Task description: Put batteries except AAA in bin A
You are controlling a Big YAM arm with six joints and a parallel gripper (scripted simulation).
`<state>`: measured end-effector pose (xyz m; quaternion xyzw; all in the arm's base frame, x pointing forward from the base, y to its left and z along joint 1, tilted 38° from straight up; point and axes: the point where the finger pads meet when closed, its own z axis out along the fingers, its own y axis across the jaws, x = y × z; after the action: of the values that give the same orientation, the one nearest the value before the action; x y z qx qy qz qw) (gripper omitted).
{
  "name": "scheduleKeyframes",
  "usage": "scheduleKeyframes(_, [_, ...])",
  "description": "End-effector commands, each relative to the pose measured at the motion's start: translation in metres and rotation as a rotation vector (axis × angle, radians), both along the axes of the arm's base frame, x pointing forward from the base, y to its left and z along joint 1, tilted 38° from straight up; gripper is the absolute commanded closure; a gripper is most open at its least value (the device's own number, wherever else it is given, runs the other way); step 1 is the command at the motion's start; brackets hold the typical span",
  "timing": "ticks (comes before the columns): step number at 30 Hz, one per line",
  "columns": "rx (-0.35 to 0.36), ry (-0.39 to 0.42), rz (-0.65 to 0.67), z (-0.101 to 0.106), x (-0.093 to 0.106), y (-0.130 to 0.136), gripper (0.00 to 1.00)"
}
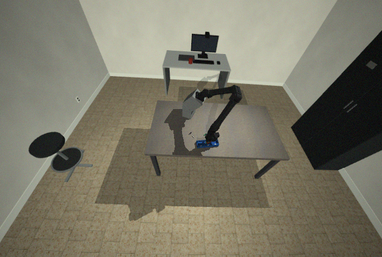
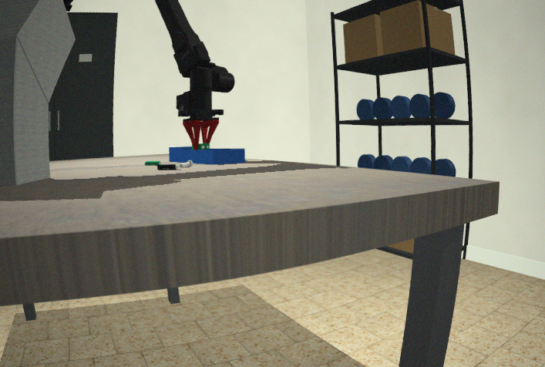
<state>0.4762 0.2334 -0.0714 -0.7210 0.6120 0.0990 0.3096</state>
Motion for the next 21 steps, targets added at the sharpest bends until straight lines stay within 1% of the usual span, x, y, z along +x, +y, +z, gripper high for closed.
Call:
scheduleKeyframes(1, [0.002,-0.006,-0.018,0.0025,0.0056,-0.0084,0.78])
scheduleKeyframes(5, [0.003,-0.012,-0.016,0.0002,0.0035,-0.0102,0.78])
scheduleKeyframes(6, [0.002,-0.012,-0.014,0.0001,0.003,-0.0094,0.67])
scheduleKeyframes(12, [0.002,-0.011,-0.011,-0.0005,0.002,-0.0082,0.67])
scheduleKeyframes(13, [0.005,-0.012,-0.007,0.0046,0.0037,-0.0037,0.67])
scheduleKeyframes(21, [0.005,-0.012,-0.007,0.0044,0.0036,-0.0039,0.67])
